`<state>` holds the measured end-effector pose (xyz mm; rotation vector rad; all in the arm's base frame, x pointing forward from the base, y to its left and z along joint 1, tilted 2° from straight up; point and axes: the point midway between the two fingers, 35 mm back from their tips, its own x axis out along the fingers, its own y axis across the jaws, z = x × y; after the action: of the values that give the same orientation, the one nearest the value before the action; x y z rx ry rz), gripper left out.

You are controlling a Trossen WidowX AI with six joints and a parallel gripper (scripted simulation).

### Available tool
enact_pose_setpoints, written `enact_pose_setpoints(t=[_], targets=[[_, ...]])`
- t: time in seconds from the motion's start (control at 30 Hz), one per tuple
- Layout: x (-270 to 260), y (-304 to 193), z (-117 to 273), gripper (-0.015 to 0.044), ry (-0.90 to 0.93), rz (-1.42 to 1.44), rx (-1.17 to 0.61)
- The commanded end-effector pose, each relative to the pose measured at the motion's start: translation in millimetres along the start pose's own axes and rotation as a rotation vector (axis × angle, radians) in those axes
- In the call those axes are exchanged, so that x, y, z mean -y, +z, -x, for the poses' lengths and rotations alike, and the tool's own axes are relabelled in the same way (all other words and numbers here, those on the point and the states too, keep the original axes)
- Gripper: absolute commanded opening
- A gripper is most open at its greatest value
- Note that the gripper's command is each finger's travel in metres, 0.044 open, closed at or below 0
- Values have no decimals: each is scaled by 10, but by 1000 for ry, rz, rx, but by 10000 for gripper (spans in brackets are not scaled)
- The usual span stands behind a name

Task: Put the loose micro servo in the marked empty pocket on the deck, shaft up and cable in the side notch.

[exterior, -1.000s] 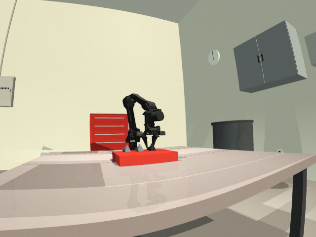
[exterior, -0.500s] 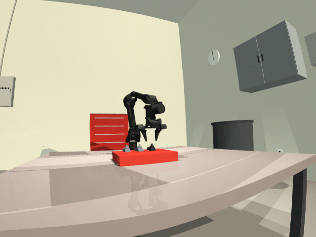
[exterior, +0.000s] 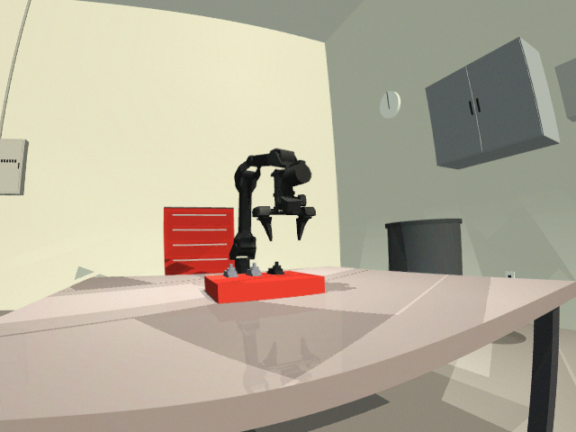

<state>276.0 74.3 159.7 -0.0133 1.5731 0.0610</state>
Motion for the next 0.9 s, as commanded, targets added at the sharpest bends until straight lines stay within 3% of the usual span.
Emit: enact_pose_setpoints(t=[0.0,0.2,0.87], targets=[[8,27,123,440,-2,3,3],[6,-64,472,440,1,-1,5],[6,-64,472,440,1,-1,5]])
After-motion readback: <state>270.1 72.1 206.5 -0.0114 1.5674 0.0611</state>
